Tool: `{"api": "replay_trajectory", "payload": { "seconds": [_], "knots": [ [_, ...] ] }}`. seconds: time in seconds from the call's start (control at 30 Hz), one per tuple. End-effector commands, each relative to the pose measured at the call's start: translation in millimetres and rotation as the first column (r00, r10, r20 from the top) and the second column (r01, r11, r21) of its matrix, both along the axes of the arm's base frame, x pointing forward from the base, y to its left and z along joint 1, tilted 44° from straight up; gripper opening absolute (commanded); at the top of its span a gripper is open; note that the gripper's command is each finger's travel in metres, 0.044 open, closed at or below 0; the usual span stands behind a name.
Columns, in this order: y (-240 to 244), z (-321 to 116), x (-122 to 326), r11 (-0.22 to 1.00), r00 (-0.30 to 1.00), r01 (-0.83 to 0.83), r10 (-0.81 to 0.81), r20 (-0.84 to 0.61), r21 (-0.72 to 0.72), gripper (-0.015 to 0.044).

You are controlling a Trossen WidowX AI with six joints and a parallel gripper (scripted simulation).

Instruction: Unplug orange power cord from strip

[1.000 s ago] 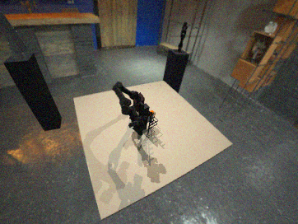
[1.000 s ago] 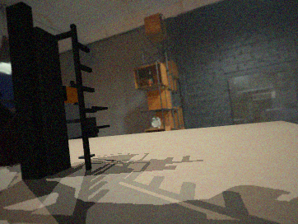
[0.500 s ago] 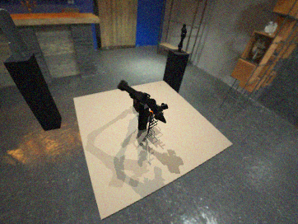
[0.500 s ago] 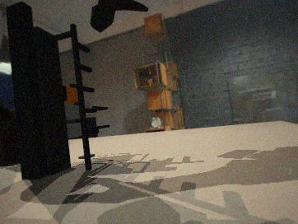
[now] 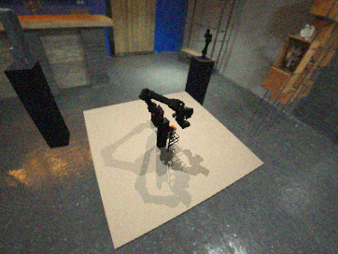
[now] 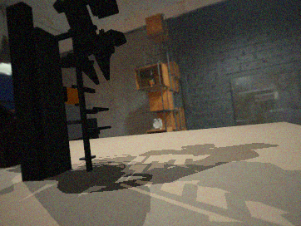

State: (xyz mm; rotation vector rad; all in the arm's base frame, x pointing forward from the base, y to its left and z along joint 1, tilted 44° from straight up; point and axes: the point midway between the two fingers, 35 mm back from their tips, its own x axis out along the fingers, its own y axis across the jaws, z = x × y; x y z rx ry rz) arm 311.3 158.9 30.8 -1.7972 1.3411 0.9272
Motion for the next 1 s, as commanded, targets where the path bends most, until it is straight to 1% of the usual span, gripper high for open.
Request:
{"api": "replay_trajectory", "payload": {
  "seconds": [0.0, 0.07, 0.37, 0.97],
  "knots": [
    [-19.3, -6.5, -46.7, 0.973, 0.992, -0.046, 0.017, -0.129, -0.225, 0.016],
    [-23.2, -5.8, -54.4, 0.962, 0.988, -0.059, 0.019, -0.151, -0.268, 0.016],
    [-24.1, -4.7, -53.2, 0.962, 0.988, -0.059, 0.019, -0.151, -0.268, 0.016],
    [-44.2, 15.4, -45.9, 0.961, 0.988, -0.06, 0.019, -0.151, -0.269, 0.016]
  ]
}}
